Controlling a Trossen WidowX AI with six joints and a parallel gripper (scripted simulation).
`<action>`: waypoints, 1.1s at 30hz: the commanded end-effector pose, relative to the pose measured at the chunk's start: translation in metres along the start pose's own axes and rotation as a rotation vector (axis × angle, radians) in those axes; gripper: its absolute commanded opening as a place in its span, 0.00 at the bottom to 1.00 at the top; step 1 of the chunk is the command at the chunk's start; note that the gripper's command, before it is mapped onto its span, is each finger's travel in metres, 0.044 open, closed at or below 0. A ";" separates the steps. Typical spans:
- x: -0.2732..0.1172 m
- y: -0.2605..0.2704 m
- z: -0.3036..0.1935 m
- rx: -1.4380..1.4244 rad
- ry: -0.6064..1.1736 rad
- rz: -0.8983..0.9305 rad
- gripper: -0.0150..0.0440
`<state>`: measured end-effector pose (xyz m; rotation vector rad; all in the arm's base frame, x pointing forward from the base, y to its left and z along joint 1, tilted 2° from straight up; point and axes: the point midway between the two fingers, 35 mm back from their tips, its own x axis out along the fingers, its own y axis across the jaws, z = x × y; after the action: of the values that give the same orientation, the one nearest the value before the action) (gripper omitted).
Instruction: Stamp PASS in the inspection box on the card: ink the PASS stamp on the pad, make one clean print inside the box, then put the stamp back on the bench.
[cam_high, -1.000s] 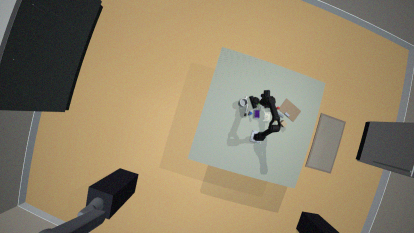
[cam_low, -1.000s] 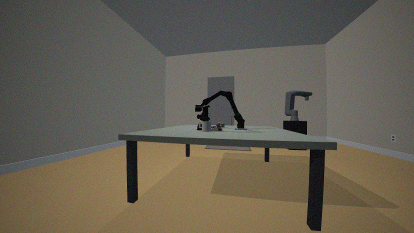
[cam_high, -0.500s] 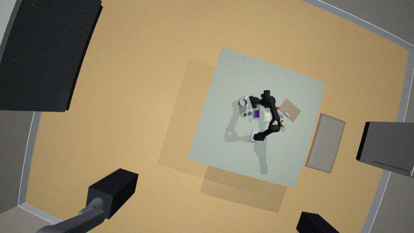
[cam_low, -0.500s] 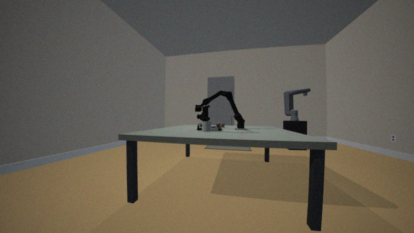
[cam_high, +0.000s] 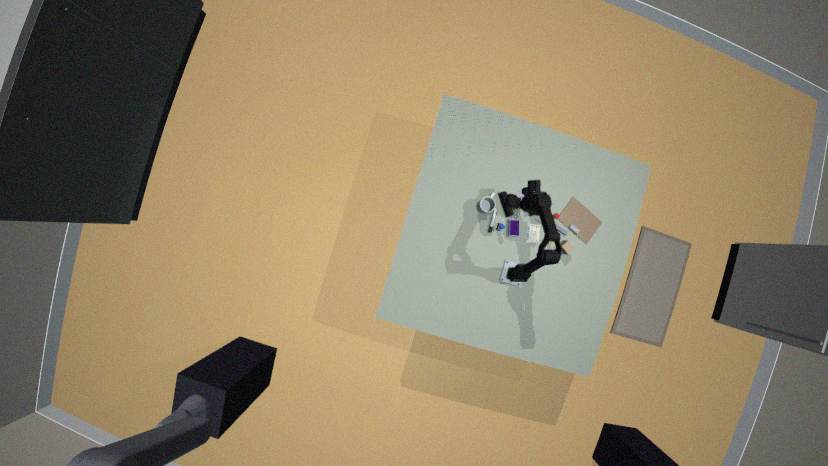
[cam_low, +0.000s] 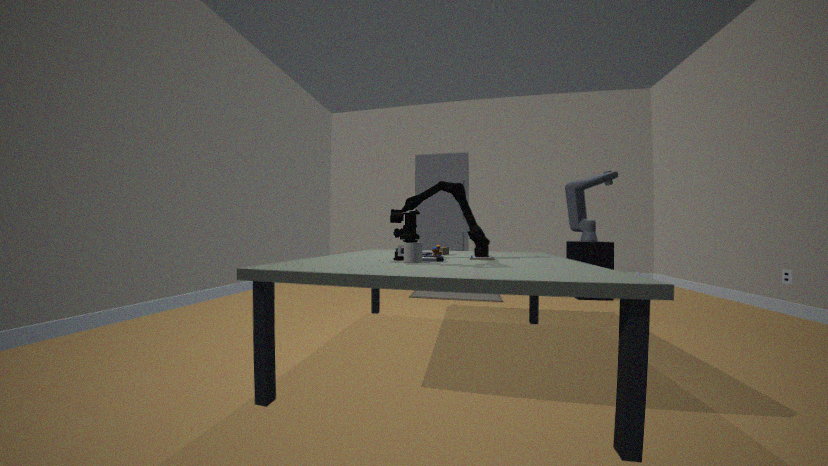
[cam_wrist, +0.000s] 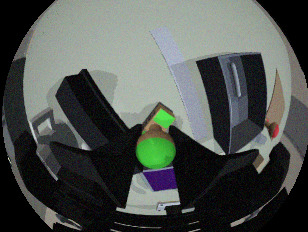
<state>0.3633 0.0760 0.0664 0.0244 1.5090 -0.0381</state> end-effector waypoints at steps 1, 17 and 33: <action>-0.003 0.000 0.000 0.000 0.001 0.001 0.25; -0.011 0.000 0.001 0.000 0.001 0.000 0.25; -0.018 0.001 0.001 0.000 0.000 0.000 0.25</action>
<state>0.3634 0.0764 0.0820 0.0233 1.5101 -0.0374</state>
